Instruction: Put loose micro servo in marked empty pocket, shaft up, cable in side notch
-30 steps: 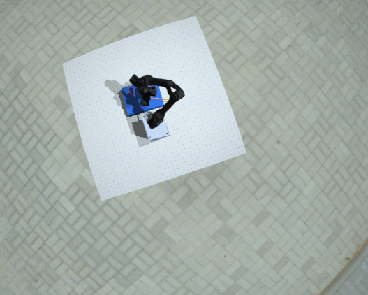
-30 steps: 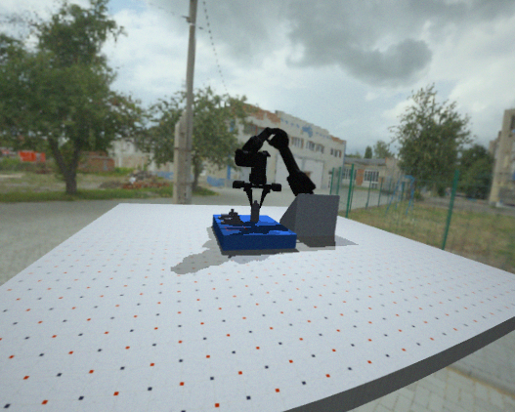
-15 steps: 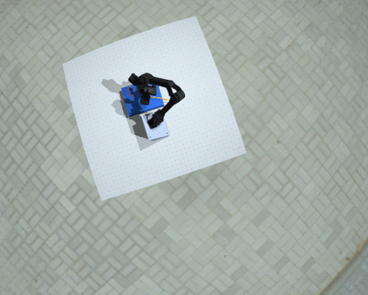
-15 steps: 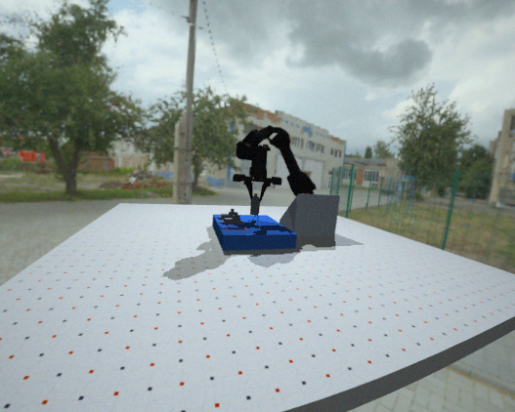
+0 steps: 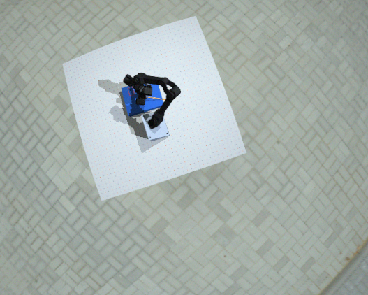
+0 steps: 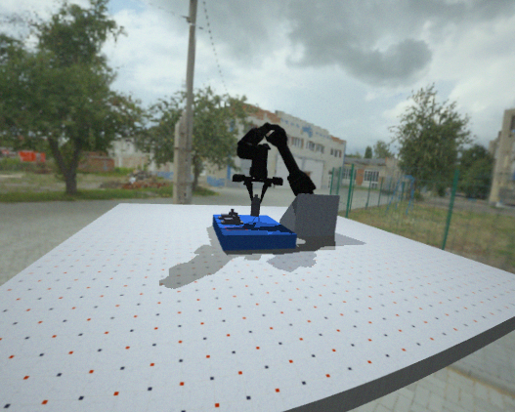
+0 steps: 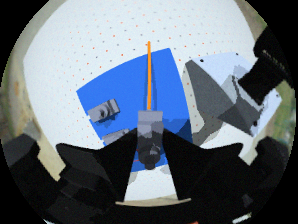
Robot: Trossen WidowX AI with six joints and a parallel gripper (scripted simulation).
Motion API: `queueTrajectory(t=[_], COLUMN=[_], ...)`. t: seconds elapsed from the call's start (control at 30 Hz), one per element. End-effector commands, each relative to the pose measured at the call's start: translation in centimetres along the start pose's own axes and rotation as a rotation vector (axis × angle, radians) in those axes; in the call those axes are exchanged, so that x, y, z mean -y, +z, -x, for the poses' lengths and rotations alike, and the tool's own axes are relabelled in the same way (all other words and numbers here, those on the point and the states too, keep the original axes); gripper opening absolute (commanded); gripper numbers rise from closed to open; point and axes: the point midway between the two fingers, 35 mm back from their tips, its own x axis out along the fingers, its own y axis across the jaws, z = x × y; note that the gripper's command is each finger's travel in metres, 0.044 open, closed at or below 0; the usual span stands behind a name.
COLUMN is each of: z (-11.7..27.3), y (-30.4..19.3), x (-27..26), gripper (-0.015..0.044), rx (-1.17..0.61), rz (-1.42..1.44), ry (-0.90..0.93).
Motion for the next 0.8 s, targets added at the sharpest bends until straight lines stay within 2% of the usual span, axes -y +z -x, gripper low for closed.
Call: queueTrajectory(t=[0.0,0.57,0.77], z=[0.2,0.3,0.3], y=[-2.0,-9.6,-9.9], x=[0.7,3.8,3.9], gripper=[0.0000,0.0000,0.0000], rx=[-0.009,-0.013,-0.013], rz=[-0.008,-0.009,0.008], ry=[-0.001,-0.002,-0.001])
